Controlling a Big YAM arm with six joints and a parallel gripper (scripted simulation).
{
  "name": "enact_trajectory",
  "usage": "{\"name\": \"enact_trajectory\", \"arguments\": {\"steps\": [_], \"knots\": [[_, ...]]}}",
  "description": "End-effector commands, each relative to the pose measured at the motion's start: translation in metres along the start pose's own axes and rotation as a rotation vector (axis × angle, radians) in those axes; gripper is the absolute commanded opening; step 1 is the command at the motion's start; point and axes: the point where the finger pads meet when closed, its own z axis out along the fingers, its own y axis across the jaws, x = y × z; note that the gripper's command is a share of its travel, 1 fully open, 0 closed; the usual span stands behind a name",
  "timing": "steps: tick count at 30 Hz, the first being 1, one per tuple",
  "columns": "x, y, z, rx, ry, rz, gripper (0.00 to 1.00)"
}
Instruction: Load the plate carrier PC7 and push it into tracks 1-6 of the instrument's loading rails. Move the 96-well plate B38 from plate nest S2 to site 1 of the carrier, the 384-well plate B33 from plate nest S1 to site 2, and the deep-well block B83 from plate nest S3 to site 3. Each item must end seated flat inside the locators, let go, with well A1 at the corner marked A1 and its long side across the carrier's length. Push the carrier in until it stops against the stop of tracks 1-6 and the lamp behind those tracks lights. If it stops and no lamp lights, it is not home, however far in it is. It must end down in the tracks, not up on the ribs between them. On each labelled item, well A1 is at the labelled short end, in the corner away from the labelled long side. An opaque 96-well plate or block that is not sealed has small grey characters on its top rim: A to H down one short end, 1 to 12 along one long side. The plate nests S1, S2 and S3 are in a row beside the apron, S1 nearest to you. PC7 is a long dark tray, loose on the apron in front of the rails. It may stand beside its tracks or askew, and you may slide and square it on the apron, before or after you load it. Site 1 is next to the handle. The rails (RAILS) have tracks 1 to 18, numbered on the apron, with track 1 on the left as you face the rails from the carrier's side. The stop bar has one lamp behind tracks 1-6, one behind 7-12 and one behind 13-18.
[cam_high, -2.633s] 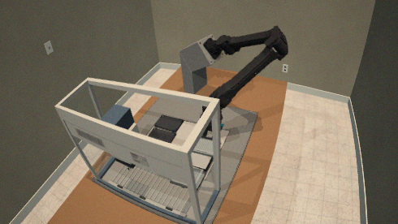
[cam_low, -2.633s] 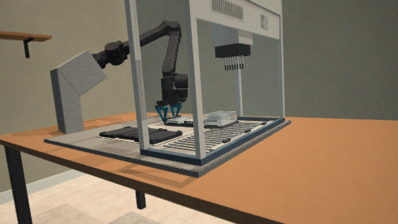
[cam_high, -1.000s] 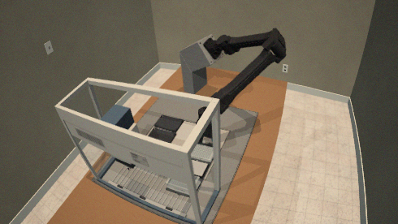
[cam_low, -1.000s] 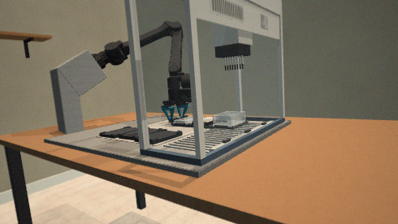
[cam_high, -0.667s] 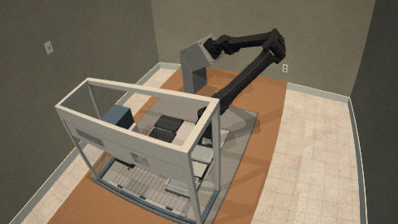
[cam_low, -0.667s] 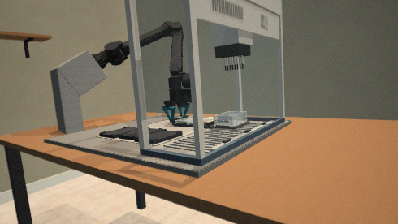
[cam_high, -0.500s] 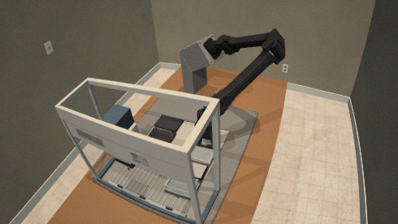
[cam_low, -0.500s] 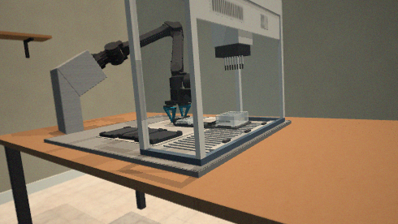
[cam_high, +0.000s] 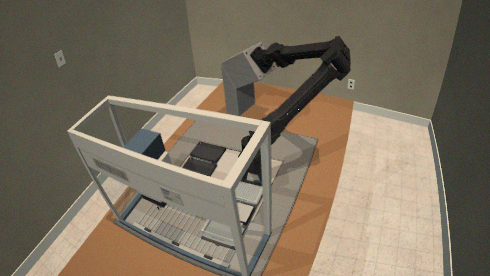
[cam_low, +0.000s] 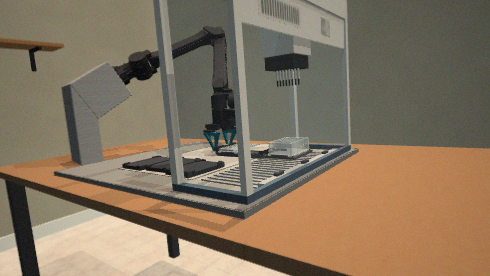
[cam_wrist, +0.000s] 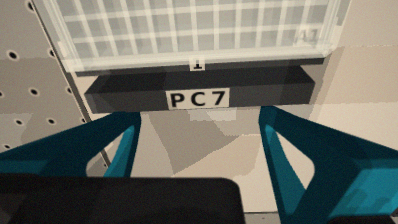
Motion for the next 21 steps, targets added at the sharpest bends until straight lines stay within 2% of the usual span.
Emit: {"name": "enact_trajectory", "arguments": {"steps": [1,21], "knots": [[-0.030,-0.005,-0.012,0.008,-0.049,0.010,0.80],[-0.049,-0.005,-0.014,0.007,-0.050,0.018,0.80]]}}
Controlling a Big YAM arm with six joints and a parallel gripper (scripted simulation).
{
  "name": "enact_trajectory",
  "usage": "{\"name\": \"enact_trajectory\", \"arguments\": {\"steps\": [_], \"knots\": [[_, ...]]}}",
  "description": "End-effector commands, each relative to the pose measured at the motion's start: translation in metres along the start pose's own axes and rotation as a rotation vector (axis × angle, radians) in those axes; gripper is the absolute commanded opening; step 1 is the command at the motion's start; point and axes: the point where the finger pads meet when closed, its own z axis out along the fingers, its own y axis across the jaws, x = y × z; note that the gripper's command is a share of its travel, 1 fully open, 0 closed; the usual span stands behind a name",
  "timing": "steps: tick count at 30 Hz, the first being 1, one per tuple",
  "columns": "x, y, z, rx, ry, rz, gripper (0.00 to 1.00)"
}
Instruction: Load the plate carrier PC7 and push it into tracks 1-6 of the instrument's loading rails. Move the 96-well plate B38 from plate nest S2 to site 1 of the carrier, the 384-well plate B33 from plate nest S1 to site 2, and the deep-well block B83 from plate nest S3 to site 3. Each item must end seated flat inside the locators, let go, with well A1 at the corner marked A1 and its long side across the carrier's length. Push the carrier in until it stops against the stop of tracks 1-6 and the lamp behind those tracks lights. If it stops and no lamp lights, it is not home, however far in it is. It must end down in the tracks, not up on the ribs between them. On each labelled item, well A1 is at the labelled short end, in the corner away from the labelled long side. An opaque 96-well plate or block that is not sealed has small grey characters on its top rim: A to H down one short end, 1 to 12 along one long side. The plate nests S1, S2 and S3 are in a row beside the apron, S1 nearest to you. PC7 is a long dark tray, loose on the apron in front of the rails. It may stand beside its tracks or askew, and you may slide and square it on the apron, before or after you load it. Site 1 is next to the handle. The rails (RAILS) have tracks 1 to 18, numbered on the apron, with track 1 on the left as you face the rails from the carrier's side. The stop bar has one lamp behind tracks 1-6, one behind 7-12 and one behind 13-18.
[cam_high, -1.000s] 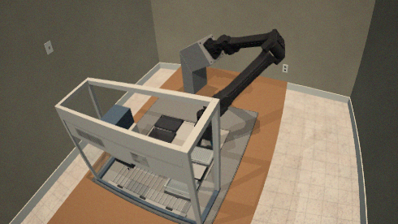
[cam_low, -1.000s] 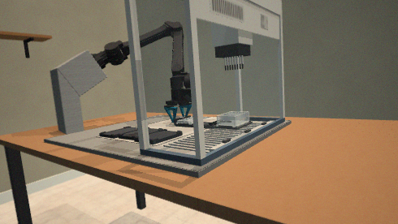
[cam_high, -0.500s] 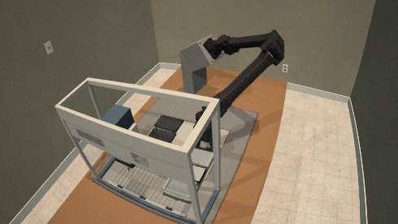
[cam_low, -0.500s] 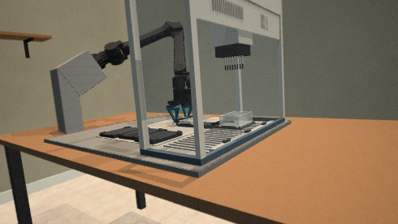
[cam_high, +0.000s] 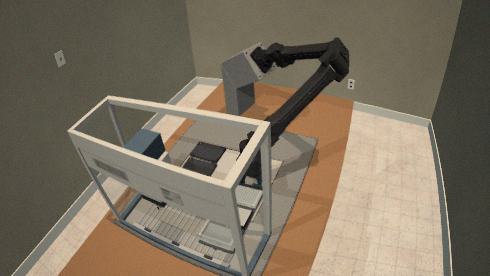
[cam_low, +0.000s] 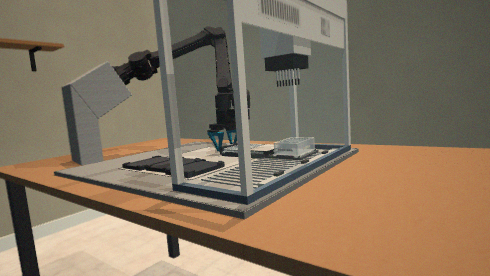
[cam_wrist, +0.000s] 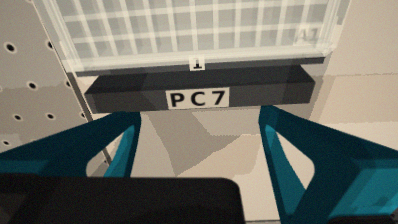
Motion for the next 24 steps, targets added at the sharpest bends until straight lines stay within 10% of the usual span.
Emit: {"name": "enact_trajectory", "arguments": {"steps": [1,24], "knots": [[-0.029,-0.006,-0.014,0.008,-0.050,0.010,0.80],[-0.050,-0.006,-0.015,0.008,-0.050,0.018,0.80]]}}
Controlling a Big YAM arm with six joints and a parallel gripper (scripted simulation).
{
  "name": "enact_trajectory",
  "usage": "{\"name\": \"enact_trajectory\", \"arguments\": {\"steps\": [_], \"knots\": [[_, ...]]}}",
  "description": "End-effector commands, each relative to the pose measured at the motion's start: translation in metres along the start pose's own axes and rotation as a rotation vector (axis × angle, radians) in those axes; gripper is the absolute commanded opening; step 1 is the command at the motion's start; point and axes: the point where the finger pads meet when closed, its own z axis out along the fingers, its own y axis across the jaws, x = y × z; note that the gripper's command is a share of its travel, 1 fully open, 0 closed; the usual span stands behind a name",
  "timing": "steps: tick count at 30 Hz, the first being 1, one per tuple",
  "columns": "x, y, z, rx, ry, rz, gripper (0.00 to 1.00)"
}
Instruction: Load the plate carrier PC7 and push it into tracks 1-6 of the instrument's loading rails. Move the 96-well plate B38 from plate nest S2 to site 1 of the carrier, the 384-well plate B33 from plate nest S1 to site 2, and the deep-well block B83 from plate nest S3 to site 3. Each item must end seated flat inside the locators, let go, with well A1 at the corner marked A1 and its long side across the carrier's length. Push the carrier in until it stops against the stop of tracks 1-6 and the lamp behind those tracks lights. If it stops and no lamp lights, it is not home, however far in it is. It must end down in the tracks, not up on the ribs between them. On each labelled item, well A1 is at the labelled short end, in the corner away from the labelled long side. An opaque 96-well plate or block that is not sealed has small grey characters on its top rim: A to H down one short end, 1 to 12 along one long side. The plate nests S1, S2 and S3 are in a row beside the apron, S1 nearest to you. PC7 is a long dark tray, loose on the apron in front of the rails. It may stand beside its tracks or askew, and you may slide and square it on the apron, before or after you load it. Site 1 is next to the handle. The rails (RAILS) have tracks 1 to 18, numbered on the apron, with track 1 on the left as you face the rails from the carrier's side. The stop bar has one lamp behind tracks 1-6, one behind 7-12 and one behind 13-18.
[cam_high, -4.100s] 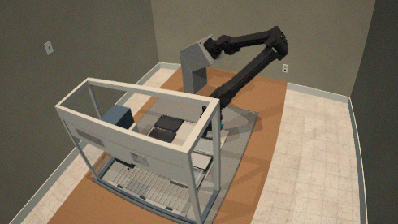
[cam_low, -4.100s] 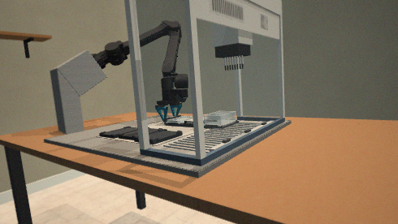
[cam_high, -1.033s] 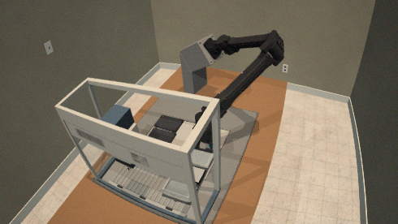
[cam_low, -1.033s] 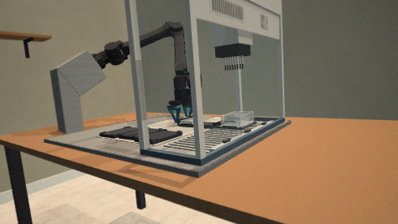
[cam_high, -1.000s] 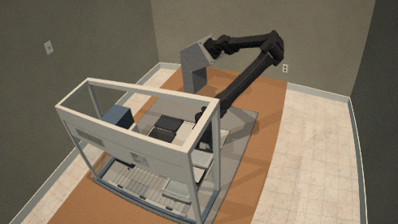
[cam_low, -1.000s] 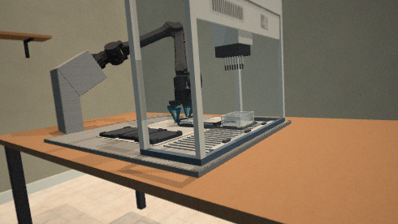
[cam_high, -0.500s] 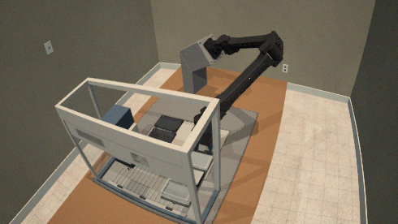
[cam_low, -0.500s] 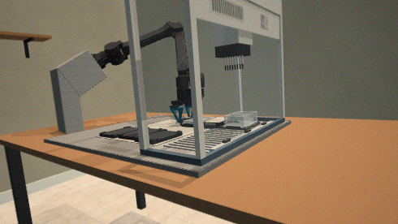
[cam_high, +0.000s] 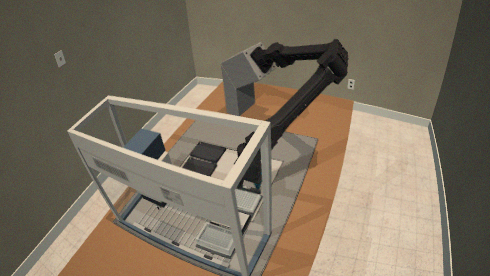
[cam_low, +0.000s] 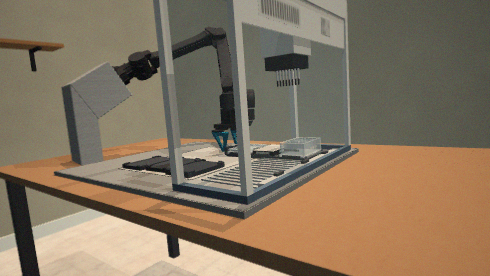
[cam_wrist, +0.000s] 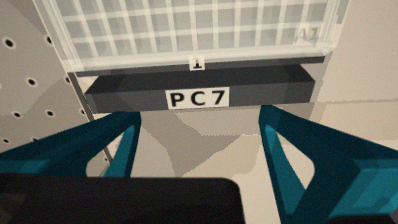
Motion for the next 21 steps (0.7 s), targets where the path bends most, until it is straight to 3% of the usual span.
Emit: {"name": "enact_trajectory", "arguments": {"steps": [1,21], "knots": [[-0.030,-0.007,-0.015,0.008,-0.050,0.011,0.80],[-0.048,-0.006,-0.017,0.008,-0.051,0.019,0.80]]}}
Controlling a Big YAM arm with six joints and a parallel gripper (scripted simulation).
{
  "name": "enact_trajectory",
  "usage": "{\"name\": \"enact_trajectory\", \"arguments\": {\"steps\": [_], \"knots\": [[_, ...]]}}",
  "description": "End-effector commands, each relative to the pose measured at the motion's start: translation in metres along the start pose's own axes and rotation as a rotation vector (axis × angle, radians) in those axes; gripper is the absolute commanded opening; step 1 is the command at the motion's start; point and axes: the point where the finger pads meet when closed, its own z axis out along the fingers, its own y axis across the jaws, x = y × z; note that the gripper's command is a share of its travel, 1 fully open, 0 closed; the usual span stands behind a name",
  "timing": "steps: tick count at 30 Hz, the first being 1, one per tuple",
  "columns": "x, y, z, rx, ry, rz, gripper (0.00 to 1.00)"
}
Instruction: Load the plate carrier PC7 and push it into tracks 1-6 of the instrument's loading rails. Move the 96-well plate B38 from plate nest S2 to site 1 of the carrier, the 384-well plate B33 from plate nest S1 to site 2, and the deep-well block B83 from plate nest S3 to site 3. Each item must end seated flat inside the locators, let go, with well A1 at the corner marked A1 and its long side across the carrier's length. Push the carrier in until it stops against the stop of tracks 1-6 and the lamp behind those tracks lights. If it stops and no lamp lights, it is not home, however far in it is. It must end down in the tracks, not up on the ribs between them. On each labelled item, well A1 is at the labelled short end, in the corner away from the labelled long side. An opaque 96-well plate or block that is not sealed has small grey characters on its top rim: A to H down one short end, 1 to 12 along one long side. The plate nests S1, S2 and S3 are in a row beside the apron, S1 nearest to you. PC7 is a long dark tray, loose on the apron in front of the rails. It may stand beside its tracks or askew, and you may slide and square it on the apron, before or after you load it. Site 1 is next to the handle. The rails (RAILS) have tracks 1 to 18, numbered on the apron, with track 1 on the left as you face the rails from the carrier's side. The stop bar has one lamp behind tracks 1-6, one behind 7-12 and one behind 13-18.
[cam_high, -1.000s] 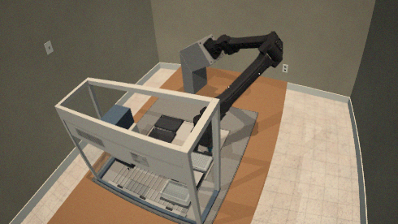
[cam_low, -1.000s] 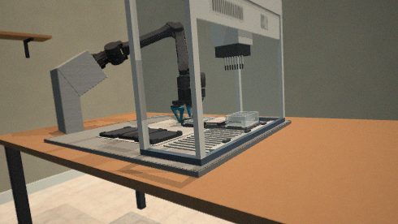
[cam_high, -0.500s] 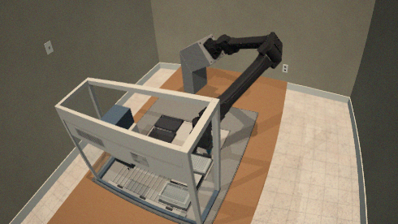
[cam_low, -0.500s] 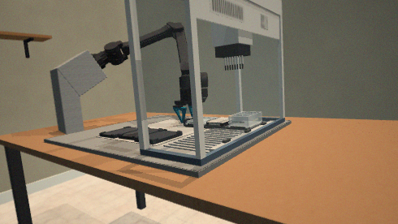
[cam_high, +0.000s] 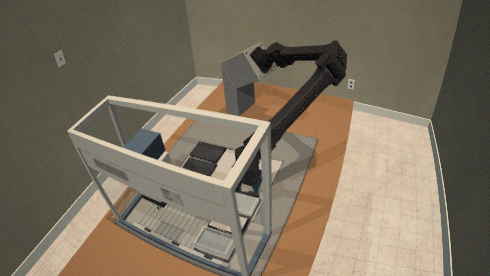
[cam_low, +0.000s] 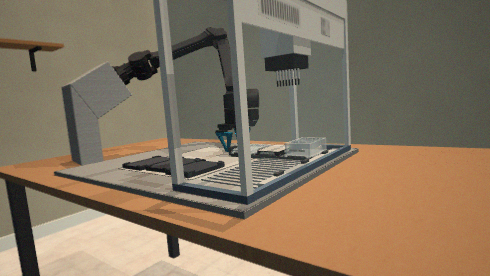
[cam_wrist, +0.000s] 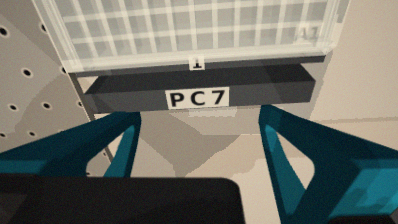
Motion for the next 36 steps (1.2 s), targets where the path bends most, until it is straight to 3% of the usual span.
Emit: {"name": "enact_trajectory", "arguments": {"steps": [1,17,18,25,26,29,36], "knots": [[-0.032,-0.007,-0.017,0.008,-0.054,0.012,0.80],[-0.048,-0.006,-0.018,0.005,-0.060,0.014,0.80],[-0.006,0.016,-0.004,-0.008,-0.035,-0.097,0.80],[0.005,0.008,0.000,-0.004,-0.028,-0.071,0.80],[0.005,-0.006,0.000,0.005,-0.027,-0.043,0.80],[0.010,0.014,-0.003,-0.009,-0.034,-0.074,0.80],[0.023,0.009,0.000,-0.006,-0.029,-0.067,0.80]]}}
